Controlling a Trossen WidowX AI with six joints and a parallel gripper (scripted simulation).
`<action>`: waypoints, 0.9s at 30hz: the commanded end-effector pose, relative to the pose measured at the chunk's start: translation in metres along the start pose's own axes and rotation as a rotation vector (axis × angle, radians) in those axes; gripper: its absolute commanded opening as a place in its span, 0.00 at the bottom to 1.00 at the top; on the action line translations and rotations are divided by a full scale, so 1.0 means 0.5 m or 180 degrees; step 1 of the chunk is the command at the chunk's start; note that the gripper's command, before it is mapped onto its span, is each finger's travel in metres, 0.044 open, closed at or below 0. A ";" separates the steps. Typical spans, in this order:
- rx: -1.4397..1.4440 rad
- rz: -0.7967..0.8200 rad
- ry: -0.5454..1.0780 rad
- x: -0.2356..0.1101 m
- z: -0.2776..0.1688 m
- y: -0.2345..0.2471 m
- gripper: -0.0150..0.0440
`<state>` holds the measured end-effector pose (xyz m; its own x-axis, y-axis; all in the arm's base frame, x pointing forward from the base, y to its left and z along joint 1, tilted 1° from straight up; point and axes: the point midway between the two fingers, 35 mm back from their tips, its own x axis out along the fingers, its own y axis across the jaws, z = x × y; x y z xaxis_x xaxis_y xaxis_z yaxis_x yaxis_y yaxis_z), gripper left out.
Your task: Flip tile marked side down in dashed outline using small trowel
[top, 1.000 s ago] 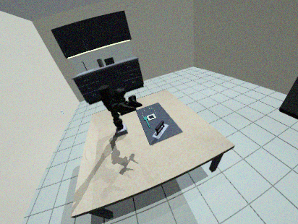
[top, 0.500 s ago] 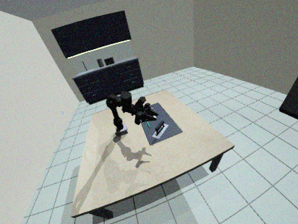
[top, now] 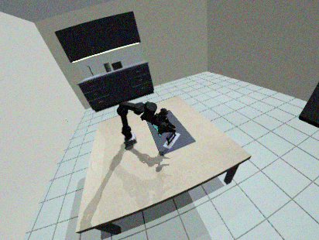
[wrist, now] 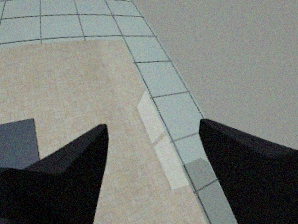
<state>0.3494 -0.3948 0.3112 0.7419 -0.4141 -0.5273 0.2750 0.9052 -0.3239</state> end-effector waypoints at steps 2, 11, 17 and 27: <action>-0.0190 0.0263 0.0299 0.049 -0.027 0.073 0.71; -0.0597 0.0736 0.0813 0.104 -0.074 0.203 0.71; -0.0923 0.1066 0.1147 0.125 -0.108 0.289 0.71; -0.1557 0.1638 0.1683 0.133 -0.166 0.426 0.71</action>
<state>0.4069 -0.2554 0.1560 0.3579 -0.0896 -0.9295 -0.3208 0.9230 -0.2125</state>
